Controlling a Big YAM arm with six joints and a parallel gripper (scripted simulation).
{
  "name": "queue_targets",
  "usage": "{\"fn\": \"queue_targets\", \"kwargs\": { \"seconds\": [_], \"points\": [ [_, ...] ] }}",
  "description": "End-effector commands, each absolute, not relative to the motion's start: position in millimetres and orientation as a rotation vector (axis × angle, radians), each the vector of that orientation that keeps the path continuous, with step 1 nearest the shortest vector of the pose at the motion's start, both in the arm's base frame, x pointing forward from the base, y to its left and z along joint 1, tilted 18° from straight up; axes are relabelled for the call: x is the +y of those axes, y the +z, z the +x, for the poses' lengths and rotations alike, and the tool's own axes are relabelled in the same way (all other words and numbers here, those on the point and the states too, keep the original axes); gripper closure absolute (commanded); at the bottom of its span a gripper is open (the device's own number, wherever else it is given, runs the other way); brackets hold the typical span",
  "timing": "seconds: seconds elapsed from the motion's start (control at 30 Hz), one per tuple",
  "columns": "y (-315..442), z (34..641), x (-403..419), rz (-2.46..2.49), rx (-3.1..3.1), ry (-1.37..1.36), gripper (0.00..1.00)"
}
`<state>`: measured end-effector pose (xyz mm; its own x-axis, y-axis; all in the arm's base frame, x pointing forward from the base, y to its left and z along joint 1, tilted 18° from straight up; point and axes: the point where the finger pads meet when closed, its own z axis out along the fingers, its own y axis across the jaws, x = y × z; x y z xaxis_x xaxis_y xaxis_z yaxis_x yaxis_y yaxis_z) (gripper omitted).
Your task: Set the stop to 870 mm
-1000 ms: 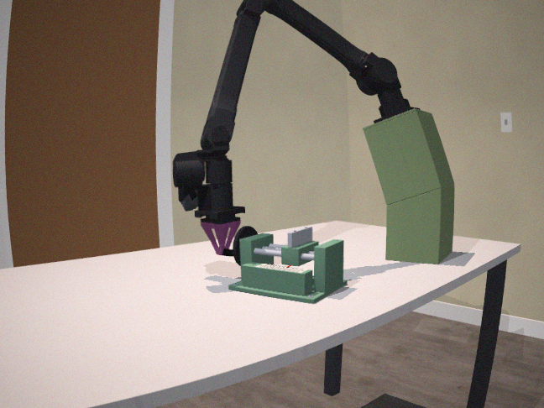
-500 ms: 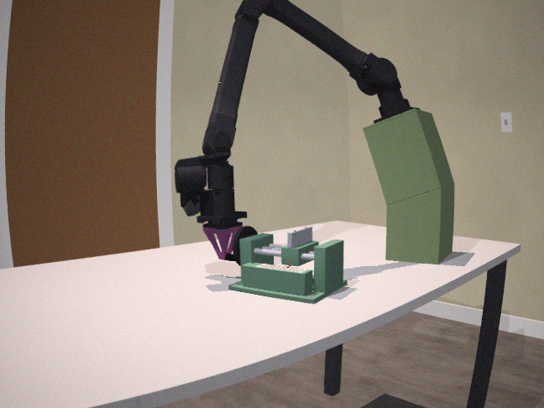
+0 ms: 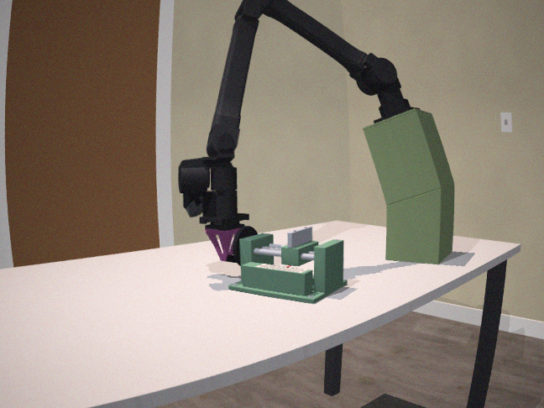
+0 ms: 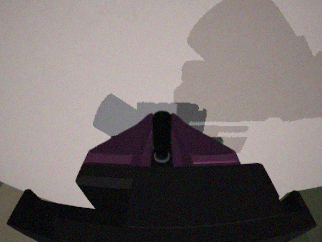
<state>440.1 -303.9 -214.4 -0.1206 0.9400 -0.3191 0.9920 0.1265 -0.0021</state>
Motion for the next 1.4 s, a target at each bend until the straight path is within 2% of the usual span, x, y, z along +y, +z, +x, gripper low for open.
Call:
{"fn": "queue_targets", "kwargs": {
  "seconds": [0.0, 1.37],
  "points": [
    [-228.9, 431.1, -315.8, 1.912, 2.154, -0.327, 0.94],
    [-232.3, 397.6, -316.4, 1.917, 2.163, -0.334, 0.94]
  ]
}}
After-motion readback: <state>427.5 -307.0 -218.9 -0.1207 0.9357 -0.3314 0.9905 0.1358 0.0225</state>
